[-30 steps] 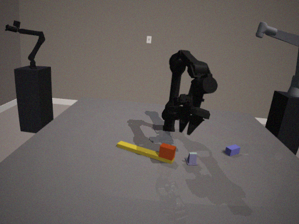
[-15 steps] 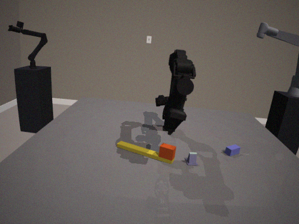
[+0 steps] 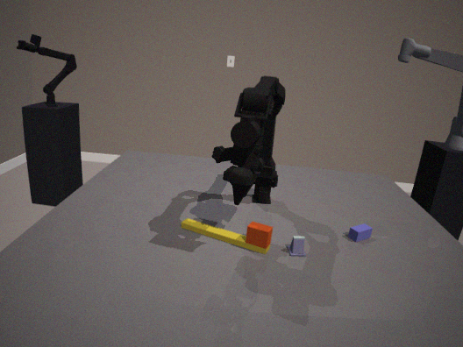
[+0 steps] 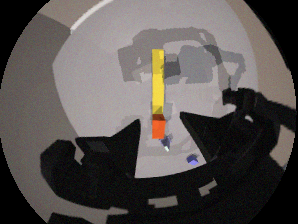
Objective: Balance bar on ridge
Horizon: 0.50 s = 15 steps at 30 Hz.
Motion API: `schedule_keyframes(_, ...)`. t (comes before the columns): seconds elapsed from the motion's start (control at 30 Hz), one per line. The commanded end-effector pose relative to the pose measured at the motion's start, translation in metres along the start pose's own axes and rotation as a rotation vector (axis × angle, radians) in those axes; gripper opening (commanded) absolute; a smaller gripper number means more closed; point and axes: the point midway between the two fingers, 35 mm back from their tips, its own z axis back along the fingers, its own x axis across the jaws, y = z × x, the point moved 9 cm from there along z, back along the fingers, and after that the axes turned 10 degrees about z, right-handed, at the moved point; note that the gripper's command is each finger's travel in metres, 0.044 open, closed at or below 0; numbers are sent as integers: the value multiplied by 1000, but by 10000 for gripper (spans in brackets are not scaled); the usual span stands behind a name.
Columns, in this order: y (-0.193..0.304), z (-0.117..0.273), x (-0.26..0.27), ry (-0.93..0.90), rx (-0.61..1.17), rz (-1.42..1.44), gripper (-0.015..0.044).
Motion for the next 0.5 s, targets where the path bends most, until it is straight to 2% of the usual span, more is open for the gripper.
schedule_keyframes(0.0, -15, 0, -3, 28, 29, -71, 315)
schedule_keyframes(0.27, -34, -2, -7, 62, 63, -154, 315)
schedule_keyframes(0.47, -33, -31, -6, 62, 63, -154, 315)
